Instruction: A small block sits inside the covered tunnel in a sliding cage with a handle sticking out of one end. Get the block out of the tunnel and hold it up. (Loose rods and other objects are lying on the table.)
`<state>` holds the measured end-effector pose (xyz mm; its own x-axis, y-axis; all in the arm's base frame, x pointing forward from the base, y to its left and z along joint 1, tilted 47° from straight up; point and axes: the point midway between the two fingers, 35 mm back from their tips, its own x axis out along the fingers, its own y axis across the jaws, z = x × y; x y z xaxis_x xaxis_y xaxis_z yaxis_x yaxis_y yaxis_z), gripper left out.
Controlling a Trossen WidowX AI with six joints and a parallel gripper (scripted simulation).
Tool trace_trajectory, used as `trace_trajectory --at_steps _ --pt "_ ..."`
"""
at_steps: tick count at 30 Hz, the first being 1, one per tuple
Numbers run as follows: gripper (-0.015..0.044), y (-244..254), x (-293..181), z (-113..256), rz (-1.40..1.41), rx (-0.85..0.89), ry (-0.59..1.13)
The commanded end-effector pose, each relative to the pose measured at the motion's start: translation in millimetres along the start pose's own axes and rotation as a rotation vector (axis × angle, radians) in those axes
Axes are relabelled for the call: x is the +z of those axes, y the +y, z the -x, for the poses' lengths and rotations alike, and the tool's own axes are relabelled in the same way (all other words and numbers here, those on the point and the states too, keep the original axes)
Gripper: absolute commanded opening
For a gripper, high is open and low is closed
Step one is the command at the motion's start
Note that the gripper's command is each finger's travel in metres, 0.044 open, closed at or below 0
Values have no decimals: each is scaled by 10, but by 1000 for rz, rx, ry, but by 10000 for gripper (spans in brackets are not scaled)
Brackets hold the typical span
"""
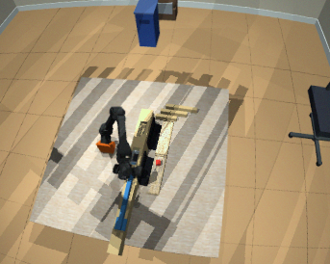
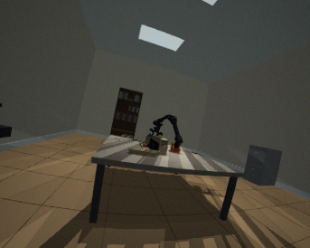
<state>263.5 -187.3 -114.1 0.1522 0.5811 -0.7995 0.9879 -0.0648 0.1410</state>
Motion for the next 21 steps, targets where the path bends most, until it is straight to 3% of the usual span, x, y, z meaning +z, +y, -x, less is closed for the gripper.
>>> trace_trajectory --at_steps 1,5,7,21 --pt "99 3 0 4 1 0 0" --pt "52 3 0 4 1 0 0" --pt "0 4 16 1 1 0 0" --pt "0 -14 418 -104 -5 0 3"
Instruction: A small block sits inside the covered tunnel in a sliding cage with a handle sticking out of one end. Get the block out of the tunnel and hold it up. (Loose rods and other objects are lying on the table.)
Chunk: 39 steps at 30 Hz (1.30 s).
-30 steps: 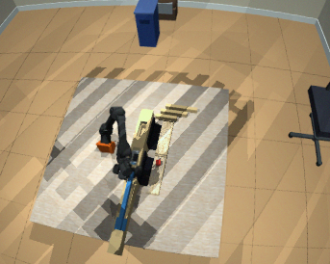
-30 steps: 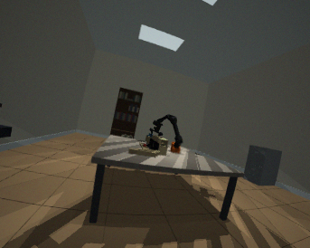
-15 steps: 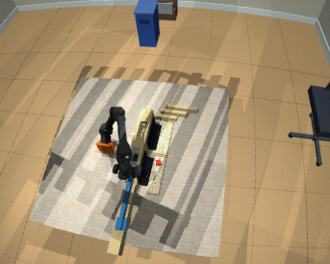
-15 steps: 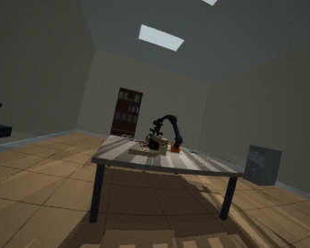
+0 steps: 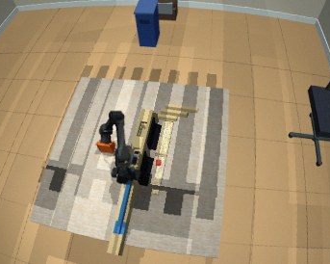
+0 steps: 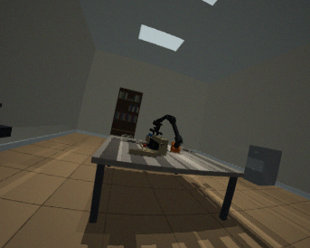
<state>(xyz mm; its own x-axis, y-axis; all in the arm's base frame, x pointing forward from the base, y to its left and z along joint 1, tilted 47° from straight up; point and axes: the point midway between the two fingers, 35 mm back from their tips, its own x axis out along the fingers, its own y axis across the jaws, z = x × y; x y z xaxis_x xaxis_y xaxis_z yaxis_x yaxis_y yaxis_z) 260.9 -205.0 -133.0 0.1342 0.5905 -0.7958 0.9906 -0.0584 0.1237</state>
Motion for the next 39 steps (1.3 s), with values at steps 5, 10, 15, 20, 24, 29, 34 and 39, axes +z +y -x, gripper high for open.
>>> trace_trajectory --at_steps 5,10,15,20,24,29,34,39 --pt "0 9 315 -107 -2 18 -6" --pt "26 -13 246 -40 -5 7 -3" --pt "157 -13 246 -40 -5 7 -3" --pt "289 8 269 59 -5 10 -4" --pt "394 38 304 233 -4 14 -5" --pt "440 31 283 240 -13 15 3" --pt "440 84 -187 363 -4 16 -2" --pt "440 85 -209 367 -4 16 -2"
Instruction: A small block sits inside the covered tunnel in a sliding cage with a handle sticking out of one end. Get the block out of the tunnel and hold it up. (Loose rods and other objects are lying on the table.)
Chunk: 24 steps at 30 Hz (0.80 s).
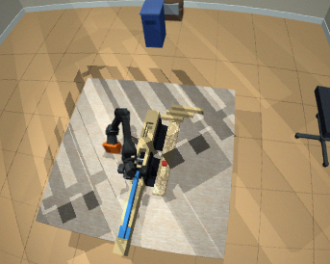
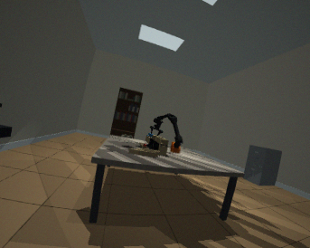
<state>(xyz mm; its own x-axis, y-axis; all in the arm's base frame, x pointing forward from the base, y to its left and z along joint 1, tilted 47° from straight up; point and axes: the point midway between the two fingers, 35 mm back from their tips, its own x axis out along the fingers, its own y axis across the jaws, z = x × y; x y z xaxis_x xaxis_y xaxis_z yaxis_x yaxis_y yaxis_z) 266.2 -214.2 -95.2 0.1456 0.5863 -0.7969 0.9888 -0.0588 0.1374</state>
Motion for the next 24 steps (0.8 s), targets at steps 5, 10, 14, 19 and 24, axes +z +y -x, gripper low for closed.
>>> trace_trajectory --at_steps 5,10,14,19,24 --pt "440 -24 -65 -19 -12 5 2" --pt "440 -36 -77 -97 -12 5 2" --pt "440 -47 -87 -160 -11 5 2" --pt "440 -63 -102 -238 -11 5 2" --pt "440 -80 -119 -316 -11 5 3"
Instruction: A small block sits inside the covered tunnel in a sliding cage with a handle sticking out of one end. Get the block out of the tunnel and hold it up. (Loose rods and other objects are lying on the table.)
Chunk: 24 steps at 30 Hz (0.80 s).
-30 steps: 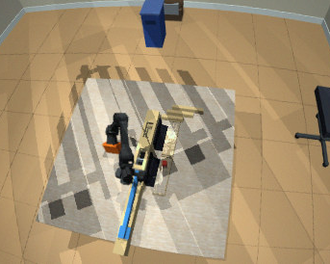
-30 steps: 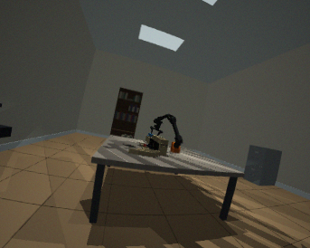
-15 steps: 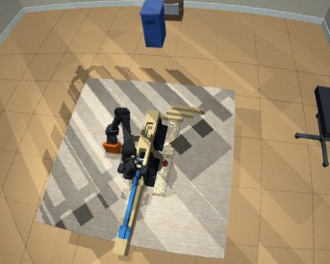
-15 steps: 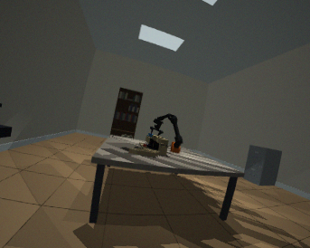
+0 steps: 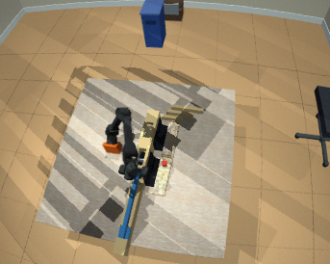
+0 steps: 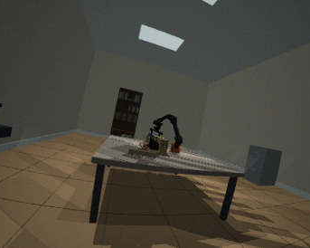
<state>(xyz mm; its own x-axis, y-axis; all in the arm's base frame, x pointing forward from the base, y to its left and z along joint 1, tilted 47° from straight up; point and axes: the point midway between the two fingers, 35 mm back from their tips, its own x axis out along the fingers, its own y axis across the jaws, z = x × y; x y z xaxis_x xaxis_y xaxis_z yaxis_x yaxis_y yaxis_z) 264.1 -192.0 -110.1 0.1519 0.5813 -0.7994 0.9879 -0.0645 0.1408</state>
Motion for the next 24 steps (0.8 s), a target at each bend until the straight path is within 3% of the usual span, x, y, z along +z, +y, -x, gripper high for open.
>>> trace_trajectory --at_steps 1,4,17,22,24 --pt "440 -30 -30 -85 -9 -1 8" --pt "440 -39 -39 -119 -9 -1 9" --pt "99 -11 -15 -55 1 1 -1" --pt "65 -11 -15 -55 1 1 -1" --pt "13 -10 1 -58 1 1 0"
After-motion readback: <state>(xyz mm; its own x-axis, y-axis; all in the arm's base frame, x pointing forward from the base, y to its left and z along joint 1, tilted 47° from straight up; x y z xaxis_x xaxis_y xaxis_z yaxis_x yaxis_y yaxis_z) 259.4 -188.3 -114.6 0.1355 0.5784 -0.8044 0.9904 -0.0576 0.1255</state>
